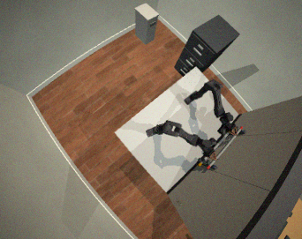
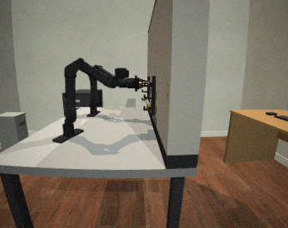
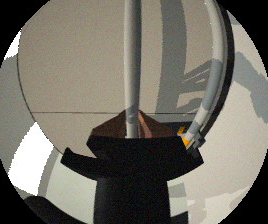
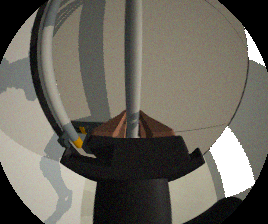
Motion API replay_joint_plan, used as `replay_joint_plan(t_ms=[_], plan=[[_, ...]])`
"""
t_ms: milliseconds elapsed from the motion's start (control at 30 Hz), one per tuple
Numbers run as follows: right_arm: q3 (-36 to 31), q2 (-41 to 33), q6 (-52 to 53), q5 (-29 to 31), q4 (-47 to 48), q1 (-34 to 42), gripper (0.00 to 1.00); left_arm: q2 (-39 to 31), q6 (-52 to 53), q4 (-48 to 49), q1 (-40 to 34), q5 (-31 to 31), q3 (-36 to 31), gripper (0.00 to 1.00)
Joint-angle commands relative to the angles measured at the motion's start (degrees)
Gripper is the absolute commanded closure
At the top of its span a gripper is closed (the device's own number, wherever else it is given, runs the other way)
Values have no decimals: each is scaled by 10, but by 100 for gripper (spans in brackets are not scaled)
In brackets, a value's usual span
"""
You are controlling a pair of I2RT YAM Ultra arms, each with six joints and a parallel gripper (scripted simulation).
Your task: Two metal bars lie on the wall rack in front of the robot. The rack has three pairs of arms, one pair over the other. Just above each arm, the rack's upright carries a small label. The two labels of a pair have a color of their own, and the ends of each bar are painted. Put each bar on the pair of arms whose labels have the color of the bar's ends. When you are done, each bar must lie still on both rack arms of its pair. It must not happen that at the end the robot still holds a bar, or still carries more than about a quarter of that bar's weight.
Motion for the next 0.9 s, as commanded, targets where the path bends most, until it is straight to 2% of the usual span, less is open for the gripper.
replay_joint_plan(t_ms=[0, 867], plan=[[15, -18, 2, 7, -36, 4, 100, -18, 0, -34, 1, -5, 15, 100], [66, -32, 3, 7, -101, 4, 100, -32, 0, -100, 1, -5, 67, 100]])
